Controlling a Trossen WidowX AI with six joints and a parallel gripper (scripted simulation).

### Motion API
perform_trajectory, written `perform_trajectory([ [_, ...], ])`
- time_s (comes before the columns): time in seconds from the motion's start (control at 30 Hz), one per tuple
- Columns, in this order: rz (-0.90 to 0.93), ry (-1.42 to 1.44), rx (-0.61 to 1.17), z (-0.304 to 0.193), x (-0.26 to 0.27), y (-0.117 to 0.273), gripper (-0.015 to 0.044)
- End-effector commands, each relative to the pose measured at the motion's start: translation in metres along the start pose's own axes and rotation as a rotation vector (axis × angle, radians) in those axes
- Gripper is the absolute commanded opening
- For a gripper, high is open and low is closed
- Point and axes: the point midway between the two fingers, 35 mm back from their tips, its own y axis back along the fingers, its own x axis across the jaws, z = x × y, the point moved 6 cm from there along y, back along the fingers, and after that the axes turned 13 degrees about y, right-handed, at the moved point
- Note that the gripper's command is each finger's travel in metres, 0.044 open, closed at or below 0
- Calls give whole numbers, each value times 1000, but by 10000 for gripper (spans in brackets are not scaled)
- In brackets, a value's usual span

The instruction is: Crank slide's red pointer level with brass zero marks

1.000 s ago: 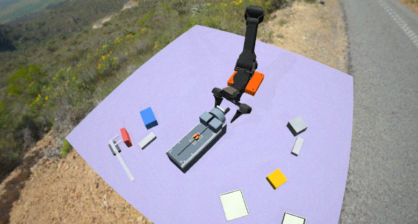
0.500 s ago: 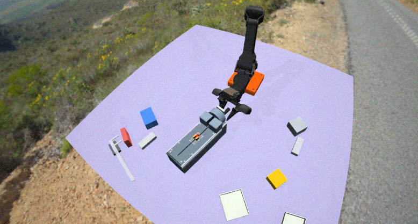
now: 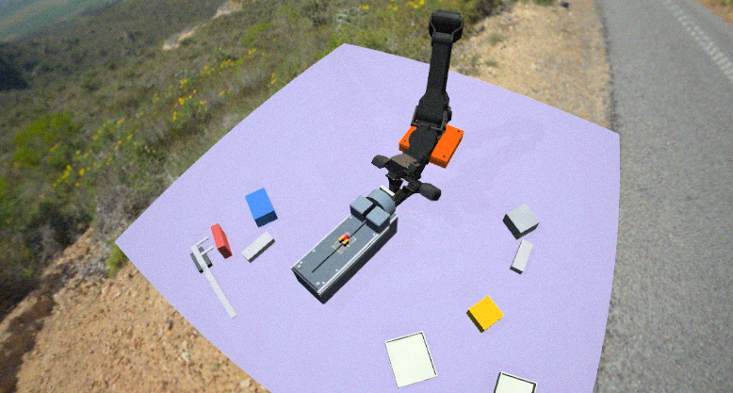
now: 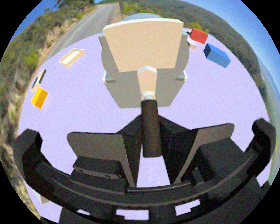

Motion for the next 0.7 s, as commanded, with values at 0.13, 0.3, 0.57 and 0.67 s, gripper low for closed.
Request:
perform_trajectory([
  [0.13, -1, -2, 0, -1, -5, 0, 0],
  [0.3, -2, -2, 0, -1, -10, 1, 0],
  [0.57, -2, -1, 0, 1, -19, 5, 0],
  [0.67, -2, -1, 0, 2, -23, 7, 0],
])
